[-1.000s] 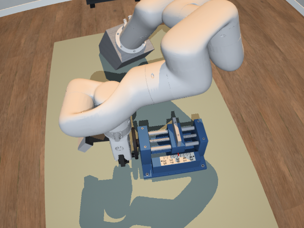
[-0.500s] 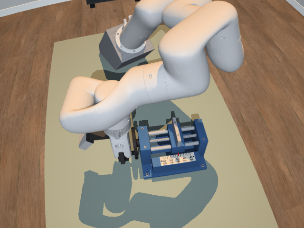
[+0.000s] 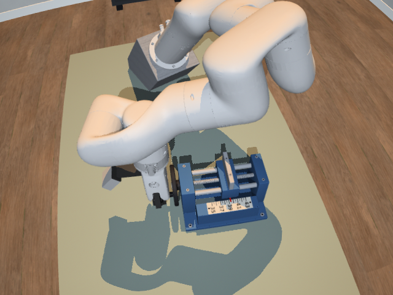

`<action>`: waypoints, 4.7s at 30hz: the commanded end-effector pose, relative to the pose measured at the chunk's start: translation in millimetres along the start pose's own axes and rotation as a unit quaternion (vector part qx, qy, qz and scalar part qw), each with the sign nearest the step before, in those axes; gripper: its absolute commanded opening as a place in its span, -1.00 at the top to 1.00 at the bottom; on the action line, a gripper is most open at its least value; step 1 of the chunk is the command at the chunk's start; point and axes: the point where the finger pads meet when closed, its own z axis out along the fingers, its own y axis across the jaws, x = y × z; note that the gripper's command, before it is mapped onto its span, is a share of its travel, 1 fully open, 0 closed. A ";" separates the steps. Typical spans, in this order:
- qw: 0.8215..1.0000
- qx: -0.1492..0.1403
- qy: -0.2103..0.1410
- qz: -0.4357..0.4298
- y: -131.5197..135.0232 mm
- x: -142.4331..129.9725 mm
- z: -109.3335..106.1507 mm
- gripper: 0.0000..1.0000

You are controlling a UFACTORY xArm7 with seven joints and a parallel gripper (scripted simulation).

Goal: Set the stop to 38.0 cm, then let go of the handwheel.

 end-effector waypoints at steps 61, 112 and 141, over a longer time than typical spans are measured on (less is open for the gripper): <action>1.000 0.001 0.001 0.000 18.0 0.8 -4.6 0.88; 1.000 0.001 0.001 0.000 19.9 0.8 -5.8 0.88; 1.000 0.001 0.001 0.000 32.0 0.7 -17.2 0.88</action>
